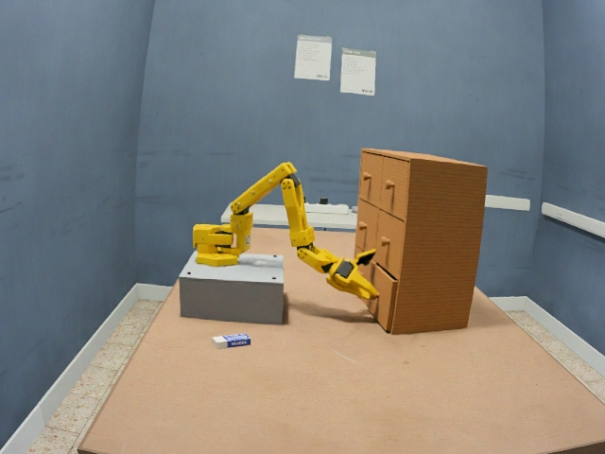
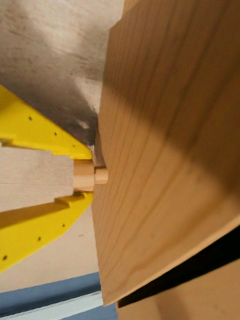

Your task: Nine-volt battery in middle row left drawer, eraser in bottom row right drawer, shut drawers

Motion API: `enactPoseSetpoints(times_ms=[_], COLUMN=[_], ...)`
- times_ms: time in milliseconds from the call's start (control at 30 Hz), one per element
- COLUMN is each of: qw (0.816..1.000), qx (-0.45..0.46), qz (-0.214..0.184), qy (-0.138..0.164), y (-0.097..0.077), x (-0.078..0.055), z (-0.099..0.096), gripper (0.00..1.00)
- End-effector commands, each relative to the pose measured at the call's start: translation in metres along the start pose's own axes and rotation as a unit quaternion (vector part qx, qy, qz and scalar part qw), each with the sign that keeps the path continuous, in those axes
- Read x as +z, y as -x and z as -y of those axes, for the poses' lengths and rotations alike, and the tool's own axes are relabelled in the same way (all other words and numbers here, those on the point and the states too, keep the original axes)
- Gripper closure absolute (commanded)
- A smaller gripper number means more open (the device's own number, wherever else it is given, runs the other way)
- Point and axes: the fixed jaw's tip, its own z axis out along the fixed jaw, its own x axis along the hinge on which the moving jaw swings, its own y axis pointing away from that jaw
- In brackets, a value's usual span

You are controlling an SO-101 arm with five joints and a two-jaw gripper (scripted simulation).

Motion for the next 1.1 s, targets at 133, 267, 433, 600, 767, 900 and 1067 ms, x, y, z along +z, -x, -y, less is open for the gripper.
enactPoseSetpoints(times_ms=[133, 267, 433, 600, 767, 900, 1067], qw=[1.0, 1.0, 1.0, 1.0, 1.0, 1.0, 1.0], qx=[-0.001, 0.0, 0.001, 0.002, 0.002, 0.002, 0.002], qz=[-0.004, -0.005, -0.006, -0.007, -0.008, -0.008, -0.008], qy=[0.002, 0.0, -0.001, -0.002, -0.002, -0.002, -0.002], y=[-0.0028, -0.0043, -0.0062, -0.0073, -0.0076, -0.0076, -0.0076], x=[-0.0045, -0.0065, -0.009, -0.0106, -0.011, -0.011, -0.011], z=[-0.0009, -0.0009, -0.0008, -0.0008, -0.0008, -0.0008, -0.0008], gripper=[1.0, 1.0, 1.0, 1.0, 1.0, 1.0, 1.0])
